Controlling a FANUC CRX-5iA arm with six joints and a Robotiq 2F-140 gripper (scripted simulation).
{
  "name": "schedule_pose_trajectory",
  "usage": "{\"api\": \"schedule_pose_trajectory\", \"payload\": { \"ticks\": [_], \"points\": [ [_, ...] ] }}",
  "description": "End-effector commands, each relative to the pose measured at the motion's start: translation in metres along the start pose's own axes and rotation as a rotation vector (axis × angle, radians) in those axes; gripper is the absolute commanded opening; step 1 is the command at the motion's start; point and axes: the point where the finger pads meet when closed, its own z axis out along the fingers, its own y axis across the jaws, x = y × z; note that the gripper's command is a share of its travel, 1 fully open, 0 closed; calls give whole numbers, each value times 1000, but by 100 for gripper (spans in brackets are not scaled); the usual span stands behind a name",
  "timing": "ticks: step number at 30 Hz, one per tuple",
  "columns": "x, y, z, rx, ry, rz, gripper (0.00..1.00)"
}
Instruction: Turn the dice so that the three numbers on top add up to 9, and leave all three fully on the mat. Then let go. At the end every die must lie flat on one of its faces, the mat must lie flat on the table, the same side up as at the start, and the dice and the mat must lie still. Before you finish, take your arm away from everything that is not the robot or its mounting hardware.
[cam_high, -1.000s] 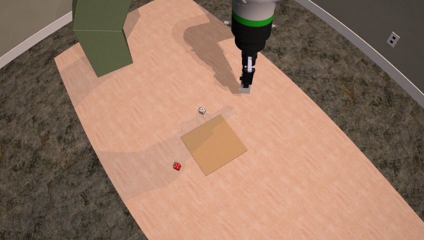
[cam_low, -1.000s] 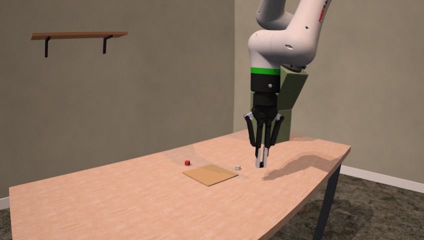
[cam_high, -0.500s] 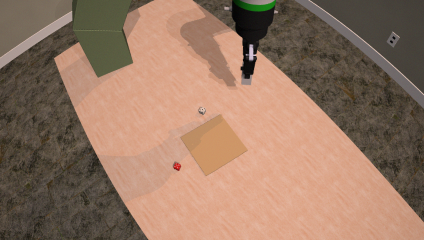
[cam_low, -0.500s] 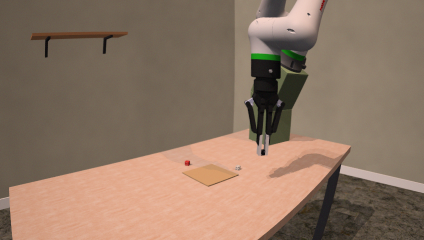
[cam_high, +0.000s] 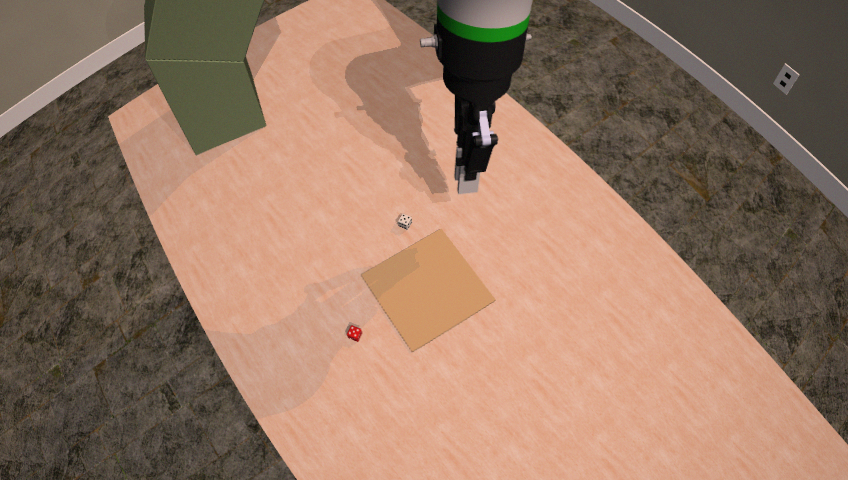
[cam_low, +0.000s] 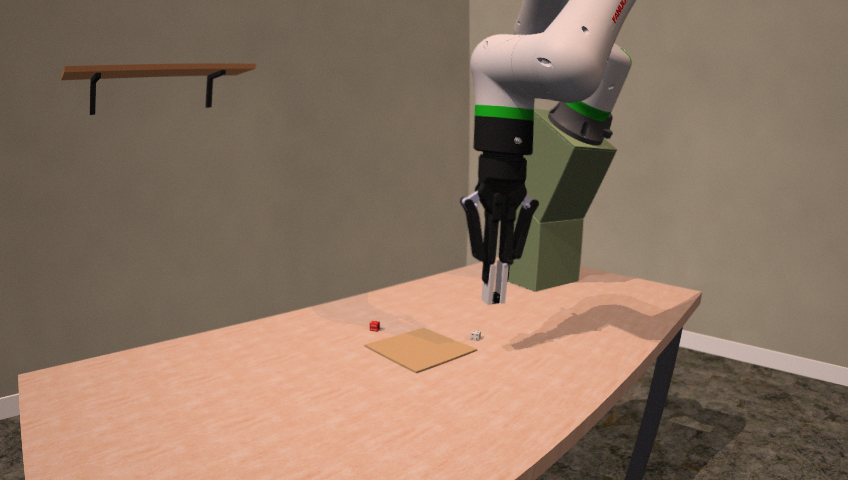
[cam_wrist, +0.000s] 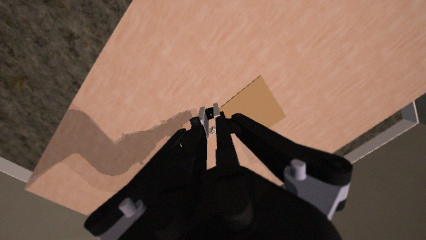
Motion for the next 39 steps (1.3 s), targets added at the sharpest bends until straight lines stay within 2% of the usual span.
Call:
{"api": "schedule_pose_trajectory", "payload": {
  "ticks": [1,7,9,11,15,32,39],
  "points": [
    [-32,23,1,10,28,-172,7],
    [-60,40,1,8,31,-308,7],
    [-60,40,1,8,31,-308,7],
    [-78,49,1,7,35,-396,7],
    [-92,56,0,5,39,-463,7],
    [-93,56,1,5,39,-469,7],
    [-92,56,17,5,39,-469,7]
  ]
}}
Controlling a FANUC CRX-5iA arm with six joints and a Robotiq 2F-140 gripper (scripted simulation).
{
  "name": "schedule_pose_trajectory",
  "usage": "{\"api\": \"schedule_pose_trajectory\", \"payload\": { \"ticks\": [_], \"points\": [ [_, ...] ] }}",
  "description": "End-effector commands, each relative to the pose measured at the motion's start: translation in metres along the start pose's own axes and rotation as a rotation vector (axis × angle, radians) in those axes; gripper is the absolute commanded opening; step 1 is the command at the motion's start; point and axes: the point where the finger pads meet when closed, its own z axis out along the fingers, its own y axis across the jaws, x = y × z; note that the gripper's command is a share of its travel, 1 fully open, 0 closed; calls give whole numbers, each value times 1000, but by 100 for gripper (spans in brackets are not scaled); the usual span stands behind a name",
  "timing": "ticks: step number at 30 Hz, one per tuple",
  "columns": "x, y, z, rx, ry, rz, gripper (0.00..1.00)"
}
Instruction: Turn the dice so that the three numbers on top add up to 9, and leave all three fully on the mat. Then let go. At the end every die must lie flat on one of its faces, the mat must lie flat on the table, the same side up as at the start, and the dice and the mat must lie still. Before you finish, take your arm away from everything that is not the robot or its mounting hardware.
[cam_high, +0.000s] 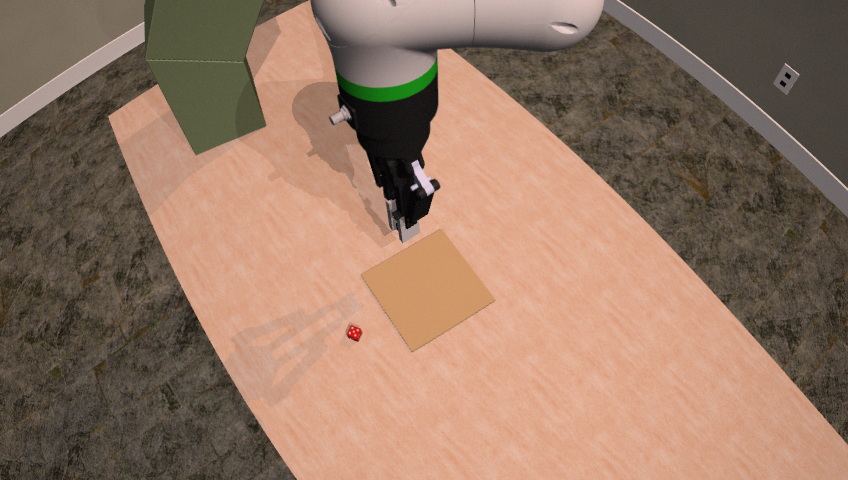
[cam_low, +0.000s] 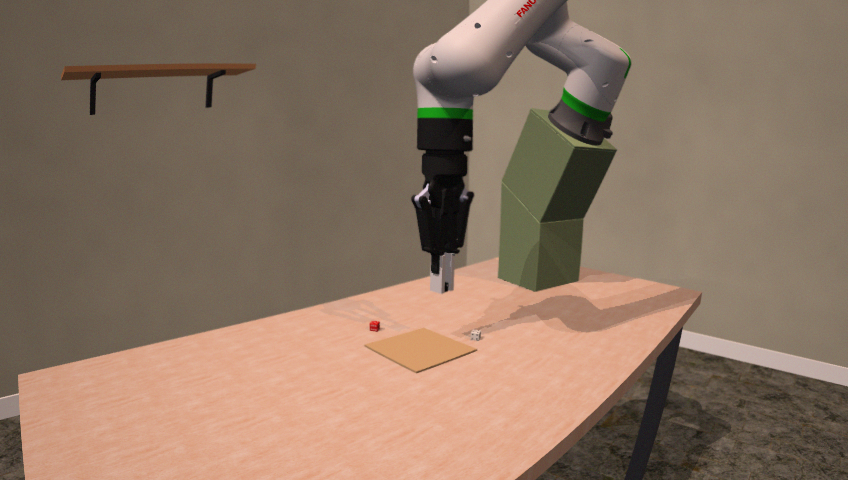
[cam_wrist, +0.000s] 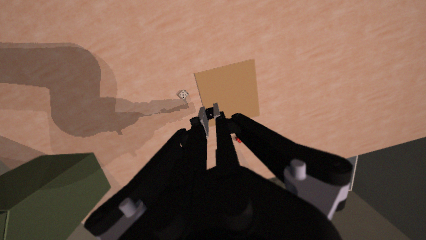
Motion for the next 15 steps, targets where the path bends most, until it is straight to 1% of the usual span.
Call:
{"api": "schedule_pose_trajectory", "payload": {
  "ticks": [1,2,4,15],
  "points": [
    [0,0,13,0,0,0,7],
    [0,0,17,0,0,0,7],
    [0,0,17,0,0,0,7],
    [-1,0,69,0,0,0,7]
  ]
}}
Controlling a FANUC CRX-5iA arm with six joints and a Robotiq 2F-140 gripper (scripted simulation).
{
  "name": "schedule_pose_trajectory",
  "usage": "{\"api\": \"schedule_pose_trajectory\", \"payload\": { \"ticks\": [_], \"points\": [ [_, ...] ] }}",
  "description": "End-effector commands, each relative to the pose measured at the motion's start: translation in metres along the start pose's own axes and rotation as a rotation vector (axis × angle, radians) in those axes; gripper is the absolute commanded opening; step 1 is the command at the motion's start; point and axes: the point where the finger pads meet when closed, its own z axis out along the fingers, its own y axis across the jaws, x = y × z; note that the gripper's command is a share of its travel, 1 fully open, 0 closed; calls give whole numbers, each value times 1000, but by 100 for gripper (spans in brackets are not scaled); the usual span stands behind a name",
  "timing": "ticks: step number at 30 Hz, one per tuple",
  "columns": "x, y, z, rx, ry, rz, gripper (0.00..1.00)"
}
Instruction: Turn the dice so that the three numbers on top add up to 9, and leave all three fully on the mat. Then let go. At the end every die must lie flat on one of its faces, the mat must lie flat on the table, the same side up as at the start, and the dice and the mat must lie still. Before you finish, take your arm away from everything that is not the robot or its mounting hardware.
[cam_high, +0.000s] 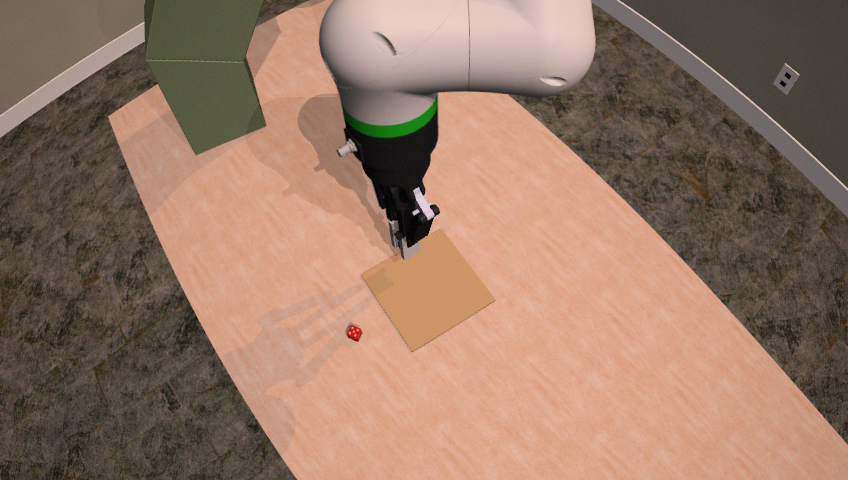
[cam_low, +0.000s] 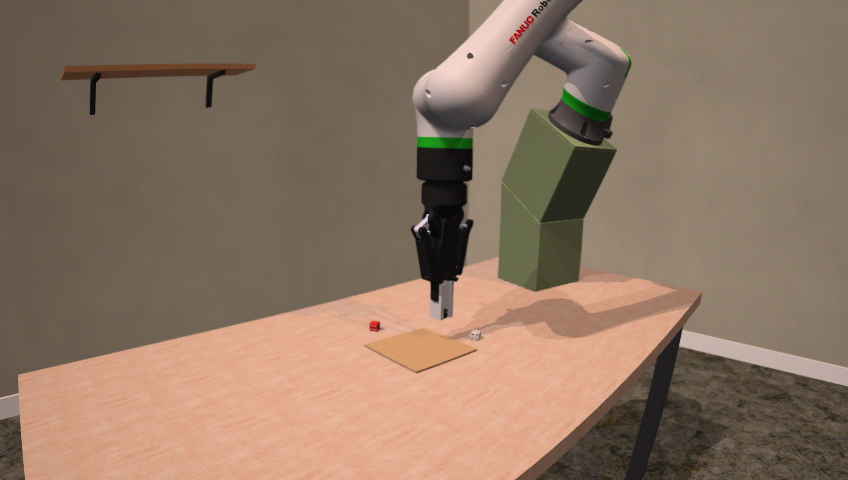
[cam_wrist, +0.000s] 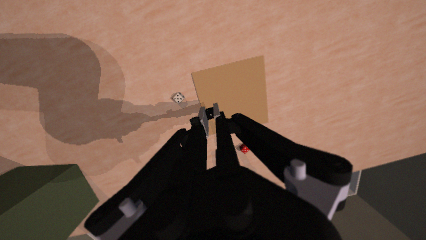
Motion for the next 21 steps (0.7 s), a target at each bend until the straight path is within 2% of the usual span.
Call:
{"api": "schedule_pose_trajectory", "payload": {
  "ticks": [1,10,21],
  "points": [
    [0,1,24,-1,1,0,7],
    [0,1,39,-1,1,0,7],
    [0,1,40,-1,1,0,7]
  ]
}}
